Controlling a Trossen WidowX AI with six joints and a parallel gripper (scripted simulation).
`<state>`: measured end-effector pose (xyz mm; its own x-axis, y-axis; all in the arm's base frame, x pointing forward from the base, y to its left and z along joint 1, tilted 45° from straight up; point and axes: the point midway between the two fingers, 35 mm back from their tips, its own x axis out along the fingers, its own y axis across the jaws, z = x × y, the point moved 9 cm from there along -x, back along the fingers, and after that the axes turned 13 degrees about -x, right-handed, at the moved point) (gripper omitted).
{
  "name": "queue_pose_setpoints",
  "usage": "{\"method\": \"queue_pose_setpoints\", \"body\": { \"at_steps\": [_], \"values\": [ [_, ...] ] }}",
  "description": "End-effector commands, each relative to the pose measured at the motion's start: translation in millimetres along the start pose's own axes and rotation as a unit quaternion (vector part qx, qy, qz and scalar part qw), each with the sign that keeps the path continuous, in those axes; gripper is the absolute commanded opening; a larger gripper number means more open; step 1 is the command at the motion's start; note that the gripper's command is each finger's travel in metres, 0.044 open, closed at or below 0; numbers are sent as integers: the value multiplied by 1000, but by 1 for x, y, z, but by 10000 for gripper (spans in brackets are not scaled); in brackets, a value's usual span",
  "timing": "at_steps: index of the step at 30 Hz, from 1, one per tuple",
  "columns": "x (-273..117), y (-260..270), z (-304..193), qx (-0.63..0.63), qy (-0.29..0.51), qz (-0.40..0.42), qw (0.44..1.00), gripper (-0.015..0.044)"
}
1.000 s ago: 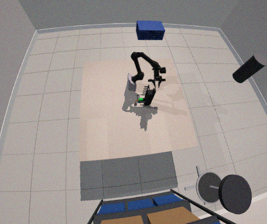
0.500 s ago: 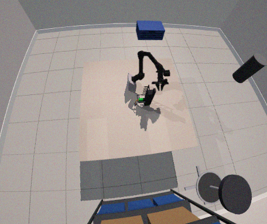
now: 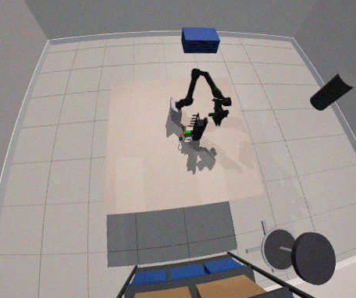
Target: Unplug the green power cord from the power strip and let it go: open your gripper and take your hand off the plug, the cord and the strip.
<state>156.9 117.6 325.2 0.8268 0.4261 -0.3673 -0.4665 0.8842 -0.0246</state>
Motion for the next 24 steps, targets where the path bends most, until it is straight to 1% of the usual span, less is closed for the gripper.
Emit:
{"method": "queue_pose_setpoints", "body": {
  "at_steps": [1, 7, 16, 21, 24],
  "values": [
    [10, -6, 12, -49, -10, -5, 999, 160],
    [28, -37, 26, -75, -8, -55, 996, 160],
    [41, -110, 28, -6, 28, -159, 987, 160],
    [43, -138, 23, 35, 44, -193, 980, 160],
    [45, -159, 14, 89, 63, -214, 971, 160]
  ]
}}
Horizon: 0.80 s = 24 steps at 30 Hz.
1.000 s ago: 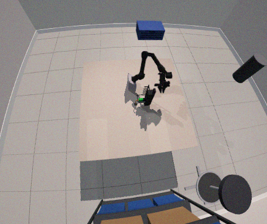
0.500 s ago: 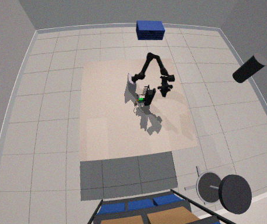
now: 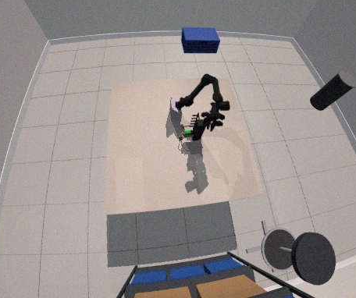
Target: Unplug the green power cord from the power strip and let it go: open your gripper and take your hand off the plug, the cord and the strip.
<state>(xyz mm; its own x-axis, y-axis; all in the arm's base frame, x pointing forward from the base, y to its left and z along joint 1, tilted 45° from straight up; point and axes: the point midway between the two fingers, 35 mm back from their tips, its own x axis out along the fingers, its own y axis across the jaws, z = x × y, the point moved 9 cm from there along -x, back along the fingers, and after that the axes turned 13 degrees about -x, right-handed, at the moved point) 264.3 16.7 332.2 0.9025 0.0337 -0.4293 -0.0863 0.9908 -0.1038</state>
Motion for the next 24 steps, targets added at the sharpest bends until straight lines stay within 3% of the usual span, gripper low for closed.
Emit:
{"method": "queue_pose_setpoints", "body": {
  "at_steps": [1, 9, 16, 19, 24],
  "values": [
    [14, -23, -8, 64, 36, -23, 997, 160],
    [58, -41, -46, 201, 175, -4, 964, 160],
    [93, -52, -113, 393, 375, 20, 839, 160],
    [104, -48, -149, 482, 469, 24, 740, 160],
    [112, -40, -204, 616, 600, -2, 511, 160]
  ]
}}
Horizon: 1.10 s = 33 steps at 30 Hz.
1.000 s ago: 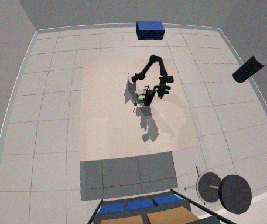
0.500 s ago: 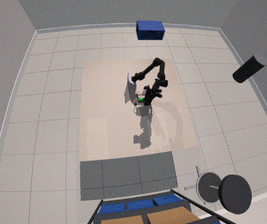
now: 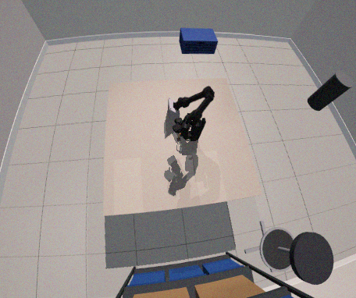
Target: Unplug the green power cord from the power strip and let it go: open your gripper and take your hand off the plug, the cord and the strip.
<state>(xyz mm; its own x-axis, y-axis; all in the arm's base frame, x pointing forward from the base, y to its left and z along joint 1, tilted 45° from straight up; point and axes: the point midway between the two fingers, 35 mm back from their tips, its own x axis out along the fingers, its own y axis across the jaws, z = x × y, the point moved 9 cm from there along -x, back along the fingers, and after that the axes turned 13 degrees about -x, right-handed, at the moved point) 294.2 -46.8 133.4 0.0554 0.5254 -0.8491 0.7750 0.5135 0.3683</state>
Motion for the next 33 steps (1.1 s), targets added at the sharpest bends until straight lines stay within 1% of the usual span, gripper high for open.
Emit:
{"method": "queue_pose_setpoints", "body": {
  "at_steps": [1, 14, 33],
  "values": [
    [28, -22, 3, 155, 122, -12, 980, 160],
    [29, -22, 2, 163, 128, -13, 978, 160],
    [22, -6, -22, 164, 129, -12, 978, 160]
  ]
}}
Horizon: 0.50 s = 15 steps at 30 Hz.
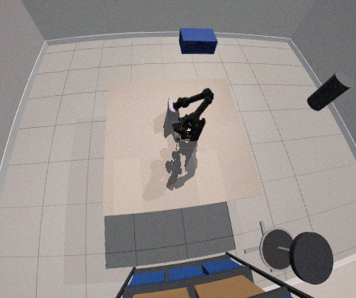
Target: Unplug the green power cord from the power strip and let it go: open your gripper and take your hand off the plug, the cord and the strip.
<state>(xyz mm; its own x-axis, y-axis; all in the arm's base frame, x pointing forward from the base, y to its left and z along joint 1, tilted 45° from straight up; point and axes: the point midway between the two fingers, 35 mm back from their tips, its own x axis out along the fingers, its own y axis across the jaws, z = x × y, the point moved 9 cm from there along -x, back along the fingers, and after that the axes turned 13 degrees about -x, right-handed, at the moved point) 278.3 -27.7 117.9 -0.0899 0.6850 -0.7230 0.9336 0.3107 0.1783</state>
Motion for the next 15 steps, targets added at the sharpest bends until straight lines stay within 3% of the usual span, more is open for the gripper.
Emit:
{"method": "queue_pose_setpoints", "body": {
  "at_steps": [1, 15],
  "values": [
    [1, 1, -7, 4, 4, 0, 1000, 160],
    [7, 2, -15, 4, 5, 0, 1000, 160]
  ]
}}
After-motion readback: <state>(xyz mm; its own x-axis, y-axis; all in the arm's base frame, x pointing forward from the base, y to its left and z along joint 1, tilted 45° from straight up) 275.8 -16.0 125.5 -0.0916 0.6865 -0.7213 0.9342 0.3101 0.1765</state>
